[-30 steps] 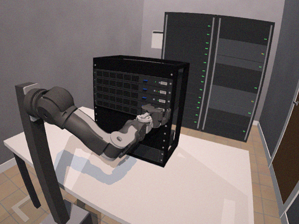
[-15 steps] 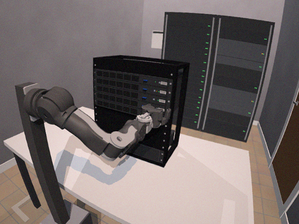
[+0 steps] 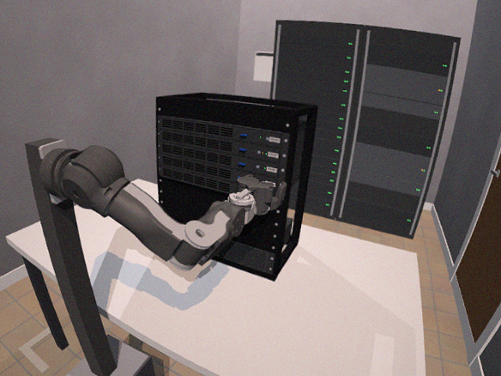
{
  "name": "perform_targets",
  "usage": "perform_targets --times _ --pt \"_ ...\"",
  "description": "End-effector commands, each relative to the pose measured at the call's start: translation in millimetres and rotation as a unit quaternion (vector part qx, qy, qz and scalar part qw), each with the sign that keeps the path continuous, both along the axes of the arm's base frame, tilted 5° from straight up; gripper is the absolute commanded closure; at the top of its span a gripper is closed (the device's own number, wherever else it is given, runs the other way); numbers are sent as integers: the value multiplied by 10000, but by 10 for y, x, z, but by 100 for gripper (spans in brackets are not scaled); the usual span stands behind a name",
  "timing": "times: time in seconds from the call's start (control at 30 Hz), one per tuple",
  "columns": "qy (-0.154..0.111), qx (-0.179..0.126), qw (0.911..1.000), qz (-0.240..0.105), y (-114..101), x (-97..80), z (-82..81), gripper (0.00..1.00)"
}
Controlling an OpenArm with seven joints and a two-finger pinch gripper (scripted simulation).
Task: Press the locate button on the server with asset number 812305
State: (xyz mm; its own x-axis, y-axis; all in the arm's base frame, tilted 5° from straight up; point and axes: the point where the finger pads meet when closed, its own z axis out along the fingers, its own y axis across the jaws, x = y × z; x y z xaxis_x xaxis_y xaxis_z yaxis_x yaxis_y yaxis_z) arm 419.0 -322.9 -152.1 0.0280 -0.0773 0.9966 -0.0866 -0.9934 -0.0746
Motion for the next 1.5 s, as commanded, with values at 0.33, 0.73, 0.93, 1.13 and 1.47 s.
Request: perform_targets --times 0.33,0.73,0.93,1.13,1.47 --pt "-8 -4 10000 34 14 8 9 40" --pt "-8 -4 10000 34 14 7 9 40" --pt "-8 -4 10000 34 19 -56 11 40" --pt "-8 -4 10000 34 29 -189 16 40" --pt "-8 -4 10000 34 44 -387 22 40"
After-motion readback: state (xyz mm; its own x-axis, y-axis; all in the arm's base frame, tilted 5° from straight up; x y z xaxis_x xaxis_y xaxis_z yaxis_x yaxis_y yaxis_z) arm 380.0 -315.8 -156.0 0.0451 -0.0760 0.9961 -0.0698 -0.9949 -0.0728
